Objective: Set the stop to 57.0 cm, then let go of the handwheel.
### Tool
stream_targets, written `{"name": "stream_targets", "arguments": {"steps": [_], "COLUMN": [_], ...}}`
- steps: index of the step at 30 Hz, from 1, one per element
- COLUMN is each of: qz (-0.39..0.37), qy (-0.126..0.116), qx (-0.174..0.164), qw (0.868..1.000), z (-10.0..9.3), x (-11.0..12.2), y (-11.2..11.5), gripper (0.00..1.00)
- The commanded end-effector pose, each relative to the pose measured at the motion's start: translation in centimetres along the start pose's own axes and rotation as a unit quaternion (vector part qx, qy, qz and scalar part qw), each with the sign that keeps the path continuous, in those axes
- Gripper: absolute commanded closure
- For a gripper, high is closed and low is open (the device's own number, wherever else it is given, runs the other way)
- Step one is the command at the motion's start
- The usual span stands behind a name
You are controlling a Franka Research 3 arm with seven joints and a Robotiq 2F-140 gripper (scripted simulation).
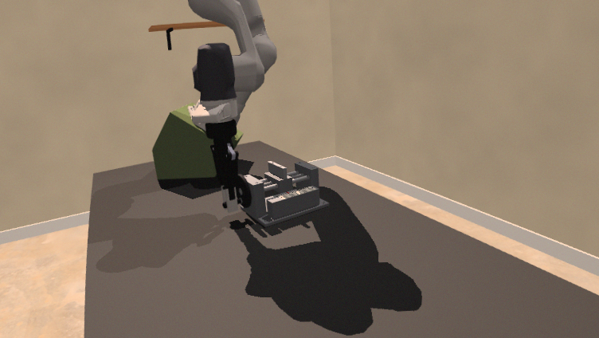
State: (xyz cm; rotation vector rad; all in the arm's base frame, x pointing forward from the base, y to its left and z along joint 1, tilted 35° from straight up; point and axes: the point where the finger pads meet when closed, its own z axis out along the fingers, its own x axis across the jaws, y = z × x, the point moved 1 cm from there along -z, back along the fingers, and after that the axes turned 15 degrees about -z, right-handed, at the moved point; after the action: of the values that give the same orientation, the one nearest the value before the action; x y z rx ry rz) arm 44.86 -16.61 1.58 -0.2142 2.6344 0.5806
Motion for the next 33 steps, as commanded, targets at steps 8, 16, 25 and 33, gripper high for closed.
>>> {"name": "stream_targets", "arguments": {"steps": [8,16,25,33], "qz": [0.004,0.004,0.004,0.004], "qy": [-0.001,-0.001,-0.001,-0.001], "qx": [0.000,0.000,0.000,0.000], "qw": [1.000,1.000,1.000,1.000], "z": [0.2,0.2,0.1,0.1], "x": [-0.6,-1.0,-1.5,-1.7], "y": [-0.3,-0.4,-0.6,-0.6], "gripper": [0.96,0.96,0.96,0.96]}}
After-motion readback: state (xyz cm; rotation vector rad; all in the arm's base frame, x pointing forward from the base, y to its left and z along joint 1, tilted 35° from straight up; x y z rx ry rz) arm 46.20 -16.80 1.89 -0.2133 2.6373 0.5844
